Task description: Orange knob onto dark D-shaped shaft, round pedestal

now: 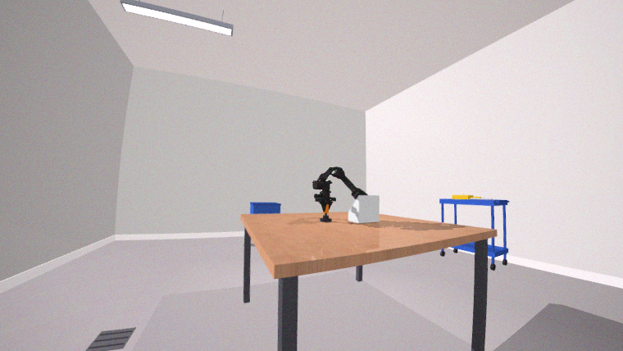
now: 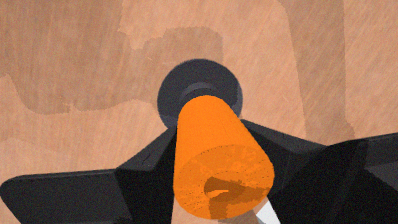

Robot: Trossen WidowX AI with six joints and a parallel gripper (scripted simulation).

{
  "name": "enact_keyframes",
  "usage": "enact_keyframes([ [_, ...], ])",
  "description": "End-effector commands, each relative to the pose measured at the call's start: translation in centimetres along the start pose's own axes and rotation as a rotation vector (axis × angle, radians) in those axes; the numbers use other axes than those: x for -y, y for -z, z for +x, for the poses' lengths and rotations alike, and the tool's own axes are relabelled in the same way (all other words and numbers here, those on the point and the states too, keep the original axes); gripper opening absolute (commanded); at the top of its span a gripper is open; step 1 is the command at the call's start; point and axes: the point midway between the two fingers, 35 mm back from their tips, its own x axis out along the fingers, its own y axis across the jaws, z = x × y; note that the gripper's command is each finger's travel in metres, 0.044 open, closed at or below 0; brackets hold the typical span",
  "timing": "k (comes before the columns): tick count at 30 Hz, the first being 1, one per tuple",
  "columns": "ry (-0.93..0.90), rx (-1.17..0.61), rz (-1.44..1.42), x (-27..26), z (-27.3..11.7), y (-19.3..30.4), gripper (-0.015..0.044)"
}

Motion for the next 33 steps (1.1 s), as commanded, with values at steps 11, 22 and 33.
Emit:
enact_keyframes([
  [11,0.0,0.003,-0.002,0.13,0.13,0.19,0.0],
  [22,0.0,0.003,0.086,0.25,-0.41,0.18,0.0],
  [33,-0.001,0.003,0.208,-0.18,-0.12,0.01,0.0],
])
